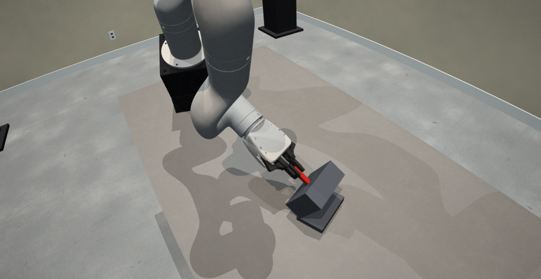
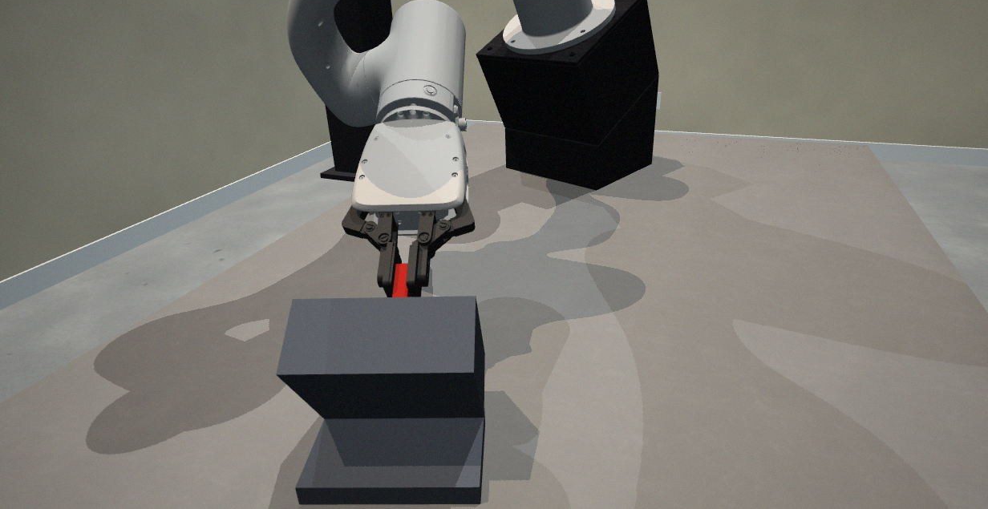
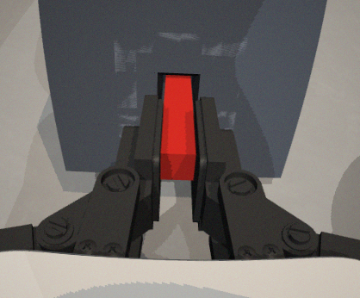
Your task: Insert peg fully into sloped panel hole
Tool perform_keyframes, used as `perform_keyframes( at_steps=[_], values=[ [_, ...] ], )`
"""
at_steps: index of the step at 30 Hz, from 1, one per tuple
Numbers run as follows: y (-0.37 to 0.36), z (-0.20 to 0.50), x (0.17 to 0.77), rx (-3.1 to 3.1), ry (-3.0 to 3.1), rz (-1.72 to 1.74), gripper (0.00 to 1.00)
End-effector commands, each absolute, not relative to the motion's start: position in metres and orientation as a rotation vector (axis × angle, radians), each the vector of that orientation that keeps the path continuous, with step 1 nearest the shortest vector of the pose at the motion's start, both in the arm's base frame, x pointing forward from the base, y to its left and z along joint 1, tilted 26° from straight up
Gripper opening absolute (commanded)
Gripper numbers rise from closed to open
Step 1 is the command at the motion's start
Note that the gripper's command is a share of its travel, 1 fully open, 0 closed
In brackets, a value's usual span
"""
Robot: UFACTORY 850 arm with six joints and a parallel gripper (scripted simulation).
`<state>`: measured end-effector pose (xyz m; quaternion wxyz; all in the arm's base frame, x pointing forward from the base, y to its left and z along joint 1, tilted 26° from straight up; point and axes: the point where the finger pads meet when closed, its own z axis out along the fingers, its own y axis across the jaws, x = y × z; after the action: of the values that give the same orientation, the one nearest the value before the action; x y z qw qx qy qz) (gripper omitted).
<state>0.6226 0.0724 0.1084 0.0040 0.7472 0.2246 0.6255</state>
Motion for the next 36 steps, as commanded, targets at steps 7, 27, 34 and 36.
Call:
perform_keyframes(
  at_steps=[7, 27, 34, 36],
  values=[
    [0.073, 0.109, 0.623, 2.34, 0.704, 1.962, 0.45],
    [0.067, 0.112, 0.607, 2.34, 0.706, 1.96, 1.0],
    [0.06, 0.117, 0.586, 2.339, 0.707, 1.96, 1.0],
    [0.058, 0.118, 0.58, 2.339, 0.707, 1.96, 1.0]
  ],
)
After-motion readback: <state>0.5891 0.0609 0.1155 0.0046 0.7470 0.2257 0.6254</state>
